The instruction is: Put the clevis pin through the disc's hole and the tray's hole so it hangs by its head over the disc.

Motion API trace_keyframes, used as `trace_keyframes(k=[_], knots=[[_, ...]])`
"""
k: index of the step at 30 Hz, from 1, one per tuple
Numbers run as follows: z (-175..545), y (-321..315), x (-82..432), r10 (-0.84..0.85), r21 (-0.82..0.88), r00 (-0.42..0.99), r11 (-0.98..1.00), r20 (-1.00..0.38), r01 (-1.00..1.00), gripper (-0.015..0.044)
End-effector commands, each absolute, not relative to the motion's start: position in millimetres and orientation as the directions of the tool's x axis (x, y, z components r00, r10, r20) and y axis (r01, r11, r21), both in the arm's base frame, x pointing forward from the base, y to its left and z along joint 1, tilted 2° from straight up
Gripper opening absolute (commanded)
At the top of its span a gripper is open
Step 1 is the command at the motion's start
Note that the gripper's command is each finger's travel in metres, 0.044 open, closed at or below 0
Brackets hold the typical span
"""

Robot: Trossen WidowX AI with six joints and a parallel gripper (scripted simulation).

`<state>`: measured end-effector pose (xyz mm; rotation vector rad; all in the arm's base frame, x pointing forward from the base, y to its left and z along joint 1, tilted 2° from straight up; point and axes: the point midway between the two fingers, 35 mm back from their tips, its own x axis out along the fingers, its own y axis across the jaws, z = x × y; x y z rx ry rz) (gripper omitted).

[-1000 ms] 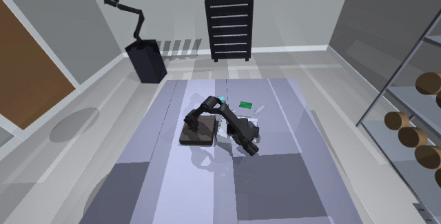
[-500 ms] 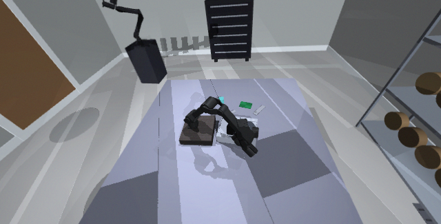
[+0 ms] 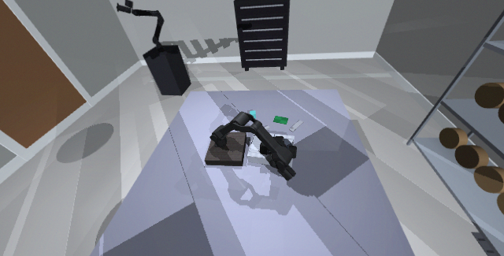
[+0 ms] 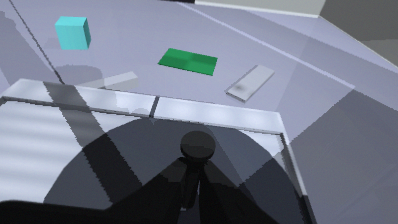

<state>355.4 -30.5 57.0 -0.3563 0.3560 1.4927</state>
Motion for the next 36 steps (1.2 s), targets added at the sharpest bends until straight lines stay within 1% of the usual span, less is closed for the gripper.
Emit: trace_keyframes(k=[1,30,36], knots=[[53.8,-29.9,356.9,0.900,0.009,0.041,0.050,-0.434,-0.999,0.0000],[56.1,-22.5,359.9,0.883,-0.009,0.048,0.050,-0.467,-0.999,0.0000],[67.0,-22.0,351.6,0.887,-0.006,0.047,0.049,-0.459,-0.999,0.0000]])
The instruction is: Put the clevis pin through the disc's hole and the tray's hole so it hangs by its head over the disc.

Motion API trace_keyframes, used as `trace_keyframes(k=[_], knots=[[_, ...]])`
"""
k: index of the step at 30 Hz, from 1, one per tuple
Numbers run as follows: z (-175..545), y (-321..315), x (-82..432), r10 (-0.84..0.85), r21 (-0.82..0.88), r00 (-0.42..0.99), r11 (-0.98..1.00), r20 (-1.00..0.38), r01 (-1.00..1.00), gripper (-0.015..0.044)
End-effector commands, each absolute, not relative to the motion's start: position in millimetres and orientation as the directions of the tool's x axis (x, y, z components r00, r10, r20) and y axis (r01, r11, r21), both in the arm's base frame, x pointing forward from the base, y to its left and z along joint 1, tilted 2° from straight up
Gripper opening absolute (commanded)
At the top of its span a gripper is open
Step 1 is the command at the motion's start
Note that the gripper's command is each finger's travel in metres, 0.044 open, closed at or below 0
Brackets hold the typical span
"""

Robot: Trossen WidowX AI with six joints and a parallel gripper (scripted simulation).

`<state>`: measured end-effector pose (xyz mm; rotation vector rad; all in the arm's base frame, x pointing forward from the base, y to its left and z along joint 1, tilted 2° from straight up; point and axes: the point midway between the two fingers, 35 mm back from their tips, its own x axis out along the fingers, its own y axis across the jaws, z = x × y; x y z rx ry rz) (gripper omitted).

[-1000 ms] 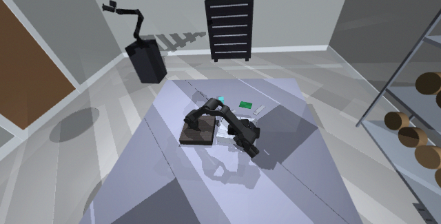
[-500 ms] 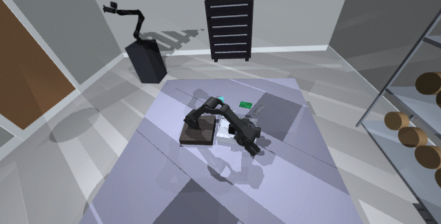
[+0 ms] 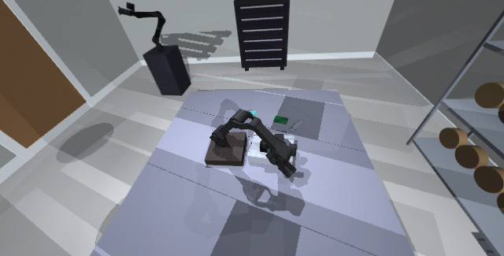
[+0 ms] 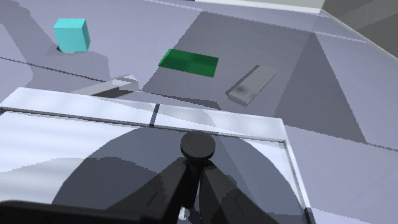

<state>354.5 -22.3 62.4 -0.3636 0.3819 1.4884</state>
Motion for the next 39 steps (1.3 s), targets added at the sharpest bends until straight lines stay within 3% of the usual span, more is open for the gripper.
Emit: trace_keyframes(k=[1,39], knots=[[66.8,-22.1,351.6,0.887,-0.006,0.047,0.049,-0.459,-0.999,0.0000],[54.0,-26.7,351.7,0.892,-0.004,0.046,0.050,-0.451,-0.999,0.0000]])
